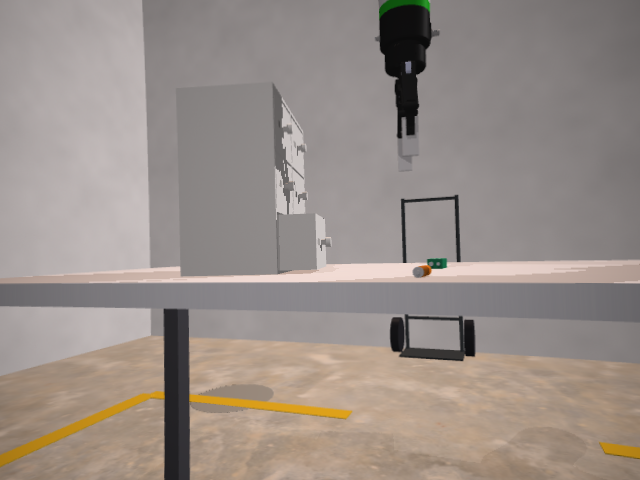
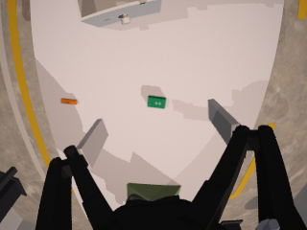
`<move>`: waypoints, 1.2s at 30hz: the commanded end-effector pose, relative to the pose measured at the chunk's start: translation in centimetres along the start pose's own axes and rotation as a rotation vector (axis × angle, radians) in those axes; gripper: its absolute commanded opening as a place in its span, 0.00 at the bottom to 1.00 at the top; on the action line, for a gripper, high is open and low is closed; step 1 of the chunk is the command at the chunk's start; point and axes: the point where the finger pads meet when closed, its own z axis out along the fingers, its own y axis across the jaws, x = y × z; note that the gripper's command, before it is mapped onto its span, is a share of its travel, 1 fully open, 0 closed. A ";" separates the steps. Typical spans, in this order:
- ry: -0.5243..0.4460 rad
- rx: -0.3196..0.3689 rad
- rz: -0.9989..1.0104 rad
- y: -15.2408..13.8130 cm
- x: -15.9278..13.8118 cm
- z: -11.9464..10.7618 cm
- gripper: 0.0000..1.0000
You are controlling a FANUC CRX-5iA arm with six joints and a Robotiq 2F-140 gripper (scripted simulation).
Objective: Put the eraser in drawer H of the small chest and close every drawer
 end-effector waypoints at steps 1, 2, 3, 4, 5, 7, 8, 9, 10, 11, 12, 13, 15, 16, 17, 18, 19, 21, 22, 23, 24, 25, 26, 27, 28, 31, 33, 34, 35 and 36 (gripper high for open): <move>0.000 0.000 0.000 0.0 0.0 0.0 1.00; 0.000 0.000 0.000 0.0 0.0 0.0 1.00; 0.000 0.000 0.000 0.0 0.0 0.0 1.00; 0.000 0.000 0.000 0.0 0.0 0.0 1.00; 0.000 0.000 0.000 0.0 0.0 0.0 1.00; 0.000 0.000 0.000 0.0 0.0 0.0 1.00; 0.000 0.000 0.000 0.0 0.0 0.0 1.00; 0.000 0.000 0.000 0.0 0.0 0.0 1.00; 0.000 0.000 0.000 0.0 -0.1 -0.1 1.00; 0.000 0.000 0.000 0.0 -0.2 -0.1 1.00; 0.000 0.000 0.000 -0.1 -0.3 -0.2 1.00; 0.000 0.000 0.000 -0.2 -0.5 -0.3 1.00; 0.000 0.000 0.000 -0.3 -1.1 -0.7 1.00; 0.000 0.000 0.000 -0.5 -1.4 -0.9 1.00; 0.000 0.000 0.000 -0.6 -1.8 -1.1 1.00; 0.000 0.000 0.000 -0.7 -2.3 -1.4 1.00; 0.000 0.000 0.000 -0.9 -2.8 -1.7 1.00; 0.000 0.000 0.000 -0.9 -2.8 -1.7 1.00; 0.000 0.000 0.000 -1.1 -3.3 -2.0 1.00; 0.000 0.000 0.000 -1.3 -3.9 -2.4 1.00; 0.000 0.000 0.000 -1.4 -4.4 -2.7 1.00; 0.000 0.000 0.000 -1.6 -5.0 -3.1 1.00; 0.000 0.000 0.000 -1.8 -5.6 -3.4 1.00; 0.000 0.000 0.000 -2.0 -6.2 -3.8 1.00; 0.000 0.000 0.000 -2.2 -6.7 -4.1 1.00; 0.000 0.000 0.000 -2.6 -8.0 -4.9 1.00; 0.000 0.000 0.000 -2.8 -8.7 -5.3 1.00; 0.000 0.000 0.000 -2.9 -8.9 -5.4 1.00; 0.000 0.000 0.000 -3.0 -9.1 -5.5 1.00; 0.000 0.000 0.000 -3.0 -9.2 -5.6 1.00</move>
